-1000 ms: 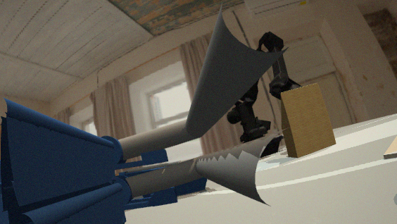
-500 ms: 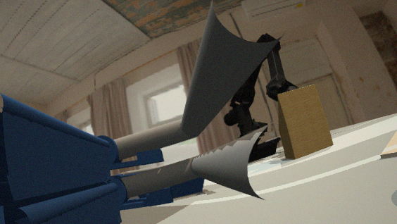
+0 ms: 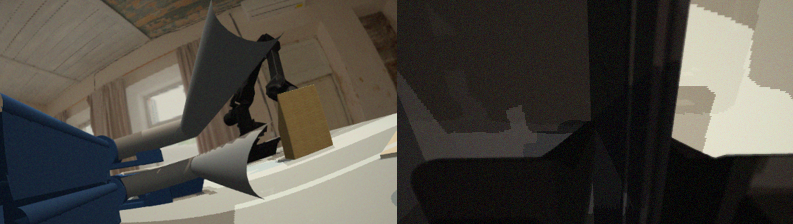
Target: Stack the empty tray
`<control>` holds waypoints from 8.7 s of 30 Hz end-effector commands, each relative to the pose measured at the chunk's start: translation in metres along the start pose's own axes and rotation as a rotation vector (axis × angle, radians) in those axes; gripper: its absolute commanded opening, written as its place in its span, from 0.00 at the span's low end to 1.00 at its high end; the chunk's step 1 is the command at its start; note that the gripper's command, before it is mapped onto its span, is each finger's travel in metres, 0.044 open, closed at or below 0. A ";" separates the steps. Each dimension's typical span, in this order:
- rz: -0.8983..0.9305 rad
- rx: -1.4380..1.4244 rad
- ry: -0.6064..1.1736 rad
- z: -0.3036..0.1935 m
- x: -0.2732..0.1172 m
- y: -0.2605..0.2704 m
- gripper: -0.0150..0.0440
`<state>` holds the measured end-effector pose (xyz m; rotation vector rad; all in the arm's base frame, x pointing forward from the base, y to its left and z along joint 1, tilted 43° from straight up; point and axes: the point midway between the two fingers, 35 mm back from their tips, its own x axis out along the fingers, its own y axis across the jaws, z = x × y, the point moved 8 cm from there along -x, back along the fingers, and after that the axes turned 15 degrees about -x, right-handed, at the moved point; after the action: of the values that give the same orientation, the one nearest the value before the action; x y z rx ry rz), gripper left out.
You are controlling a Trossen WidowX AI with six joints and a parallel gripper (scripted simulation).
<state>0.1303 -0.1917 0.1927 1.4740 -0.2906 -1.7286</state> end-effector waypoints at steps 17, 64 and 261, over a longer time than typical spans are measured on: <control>-0.013 0.001 0.007 -0.003 -0.060 0.002 0.25; -0.016 0.000 0.010 0.001 -0.174 0.034 0.25; -0.003 -1.733 0.044 -0.310 -0.138 -0.175 0.25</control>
<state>0.3304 0.1153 0.0890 0.1693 1.0269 -1.1787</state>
